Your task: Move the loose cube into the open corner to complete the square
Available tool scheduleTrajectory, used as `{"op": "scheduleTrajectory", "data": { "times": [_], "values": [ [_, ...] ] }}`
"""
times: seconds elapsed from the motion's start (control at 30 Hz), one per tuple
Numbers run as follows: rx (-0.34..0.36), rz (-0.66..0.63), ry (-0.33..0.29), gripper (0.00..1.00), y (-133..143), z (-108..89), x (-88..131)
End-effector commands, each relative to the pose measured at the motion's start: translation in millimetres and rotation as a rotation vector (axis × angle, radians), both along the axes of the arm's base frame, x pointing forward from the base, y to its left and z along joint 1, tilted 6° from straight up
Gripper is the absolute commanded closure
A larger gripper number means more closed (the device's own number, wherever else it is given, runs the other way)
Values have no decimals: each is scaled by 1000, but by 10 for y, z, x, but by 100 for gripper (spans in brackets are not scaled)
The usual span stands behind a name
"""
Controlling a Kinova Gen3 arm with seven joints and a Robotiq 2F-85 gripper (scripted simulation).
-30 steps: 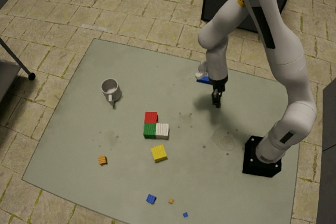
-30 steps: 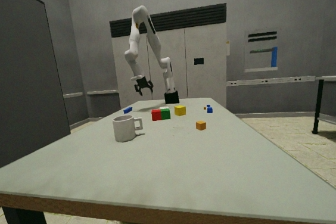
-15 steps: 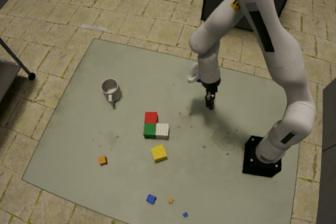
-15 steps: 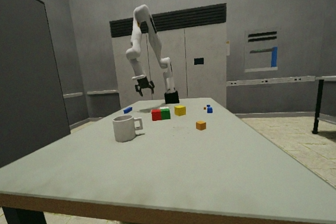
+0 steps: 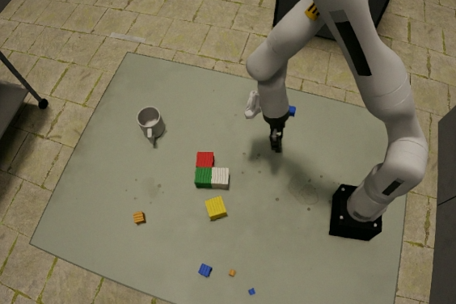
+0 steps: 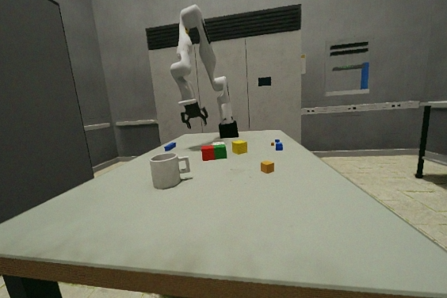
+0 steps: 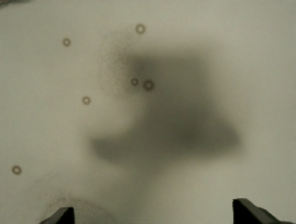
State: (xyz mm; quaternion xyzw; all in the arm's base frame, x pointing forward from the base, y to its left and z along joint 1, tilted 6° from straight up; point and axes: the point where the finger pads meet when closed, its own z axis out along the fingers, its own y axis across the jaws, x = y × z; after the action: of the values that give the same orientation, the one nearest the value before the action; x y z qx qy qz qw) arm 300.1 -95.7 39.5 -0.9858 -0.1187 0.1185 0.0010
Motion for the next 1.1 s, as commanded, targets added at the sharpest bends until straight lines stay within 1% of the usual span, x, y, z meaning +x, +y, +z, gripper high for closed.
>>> {"op": "scheduleTrajectory", "data": {
  "times": [0.0,0.07,0.13,0.63,0.7,1.07],
  "values": [
    [0,3,-1,0,9,2,6],
    [0,3,-1,0,9,2,6],
    [-15,71,-24,0,235,-24,215],
    [-15,71,-24,0,235,-24,215],
    [-25,135,-49,0,478,-47,398],
    [-25,135,-49,0,478,-47,398]
  ]
}}
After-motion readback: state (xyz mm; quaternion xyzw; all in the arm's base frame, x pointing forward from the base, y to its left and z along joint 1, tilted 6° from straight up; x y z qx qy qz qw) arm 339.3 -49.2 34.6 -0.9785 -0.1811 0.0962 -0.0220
